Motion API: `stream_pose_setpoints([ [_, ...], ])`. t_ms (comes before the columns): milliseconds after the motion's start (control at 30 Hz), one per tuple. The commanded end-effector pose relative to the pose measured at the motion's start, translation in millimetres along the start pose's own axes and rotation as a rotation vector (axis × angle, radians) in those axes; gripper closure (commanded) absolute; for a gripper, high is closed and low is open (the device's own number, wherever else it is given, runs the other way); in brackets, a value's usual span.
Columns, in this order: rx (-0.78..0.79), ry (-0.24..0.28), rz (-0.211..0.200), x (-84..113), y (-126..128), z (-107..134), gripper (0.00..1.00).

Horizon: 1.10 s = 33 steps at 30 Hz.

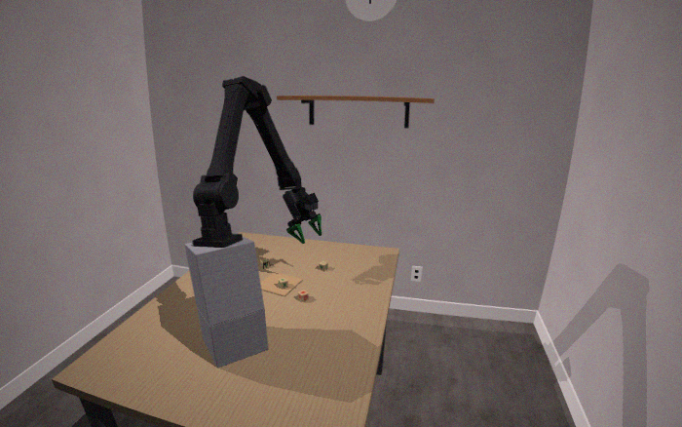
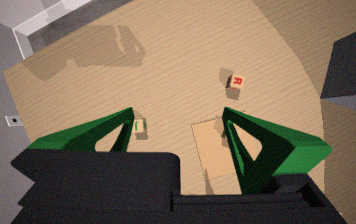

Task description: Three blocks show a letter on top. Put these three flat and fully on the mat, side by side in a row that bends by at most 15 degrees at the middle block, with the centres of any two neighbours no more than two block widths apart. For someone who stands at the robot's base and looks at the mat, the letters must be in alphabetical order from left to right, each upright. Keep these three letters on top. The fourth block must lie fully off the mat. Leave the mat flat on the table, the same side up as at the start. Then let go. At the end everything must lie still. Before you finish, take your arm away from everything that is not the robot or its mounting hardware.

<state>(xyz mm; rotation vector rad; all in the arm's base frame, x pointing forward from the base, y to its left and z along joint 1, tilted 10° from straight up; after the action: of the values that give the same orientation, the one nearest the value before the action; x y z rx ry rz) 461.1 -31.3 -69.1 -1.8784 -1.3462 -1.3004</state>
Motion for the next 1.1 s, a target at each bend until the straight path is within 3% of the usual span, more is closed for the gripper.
stream_pose_setpoints([
  [0, 0.033, -0.008, -0.027, 15.8, 3.6, 33.9, 0.0],
  [133, 0.18, 0.017, -0.129, 59.4, -25.2, 113.6, 0.0],
  [167, 0.18, 0.017, -0.129, 60.4, -25.8, 115.8, 0.0],
  [267, 0.263, 0.033, -0.187, 86.3, -51.7, 160.3, 0.0],
  [400, 0.334, 0.049, -0.236, 108.1, -78.6, 196.0, 0.0],
  [467, 0.352, 0.053, -0.249, 113.7, -86.4, 204.9, 0.0],
  [567, 0.339, 0.045, -0.237, 107.6, -81.9, 198.1, 0.0],
  [833, 0.366, 0.059, -0.258, 117.3, -91.4, 211.1, 0.0],
  [1067, 0.358, 0.059, -0.254, 116.5, -87.7, 208.5, 0.0],
])
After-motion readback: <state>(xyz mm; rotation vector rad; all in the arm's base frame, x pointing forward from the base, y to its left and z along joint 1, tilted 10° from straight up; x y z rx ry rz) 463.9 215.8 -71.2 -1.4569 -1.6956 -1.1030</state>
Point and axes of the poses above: the point where the finger pads meet when closed, its own x axis back along the fingers, its own y axis across the jaws, z = x × y, the point moved 4 cm from there along x, back along the fingers, and after that the axes turned 8 degrees about -x, right-handed, at the moved point
